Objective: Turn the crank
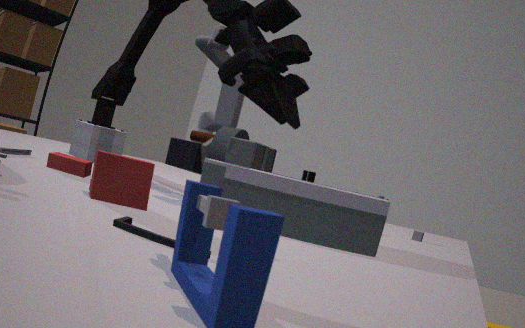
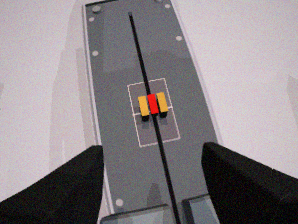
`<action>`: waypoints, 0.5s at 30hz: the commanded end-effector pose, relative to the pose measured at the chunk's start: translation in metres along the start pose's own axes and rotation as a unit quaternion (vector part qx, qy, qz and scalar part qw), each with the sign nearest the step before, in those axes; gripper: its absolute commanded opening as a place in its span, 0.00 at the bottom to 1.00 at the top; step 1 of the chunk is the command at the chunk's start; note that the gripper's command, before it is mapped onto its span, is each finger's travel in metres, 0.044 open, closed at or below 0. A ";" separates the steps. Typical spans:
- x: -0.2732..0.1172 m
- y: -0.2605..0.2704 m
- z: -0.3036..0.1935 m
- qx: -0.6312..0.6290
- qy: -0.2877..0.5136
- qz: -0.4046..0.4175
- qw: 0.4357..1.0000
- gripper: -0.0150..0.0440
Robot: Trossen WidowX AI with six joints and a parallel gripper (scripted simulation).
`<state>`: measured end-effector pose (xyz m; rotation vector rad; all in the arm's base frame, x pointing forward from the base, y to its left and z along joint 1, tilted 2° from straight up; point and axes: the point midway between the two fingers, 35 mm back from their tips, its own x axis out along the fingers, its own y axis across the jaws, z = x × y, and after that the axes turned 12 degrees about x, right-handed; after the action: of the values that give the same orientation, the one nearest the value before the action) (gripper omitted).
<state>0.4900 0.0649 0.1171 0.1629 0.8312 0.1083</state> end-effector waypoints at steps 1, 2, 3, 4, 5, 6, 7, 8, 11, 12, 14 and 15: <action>0.000 0.000 0.000 0.000 0.000 0.000 1.000 0.79; 0.000 0.000 0.000 0.000 0.000 0.000 1.000 0.83; 0.000 0.000 0.000 0.000 0.000 0.000 1.000 0.88; 0.000 0.000 0.000 0.000 0.000 0.000 1.000 0.92; 0.000 0.000 0.000 0.000 0.000 0.000 1.000 0.97; 0.000 0.000 0.000 0.000 0.000 0.000 1.000 1.00; 0.000 0.000 0.000 0.000 0.000 0.000 1.000 1.00; 0.000 0.000 0.000 0.000 0.000 0.000 1.000 0.96; 0.000 0.000 0.000 0.000 0.000 0.000 1.000 0.82; 0.000 0.000 0.000 0.000 0.000 0.000 1.000 0.78; 0.000 0.000 0.000 0.000 0.000 0.000 1.000 0.69; 0.000 0.000 0.000 0.000 0.000 0.000 1.000 0.64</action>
<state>0.4900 0.0648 0.1171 0.1624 0.8311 0.1076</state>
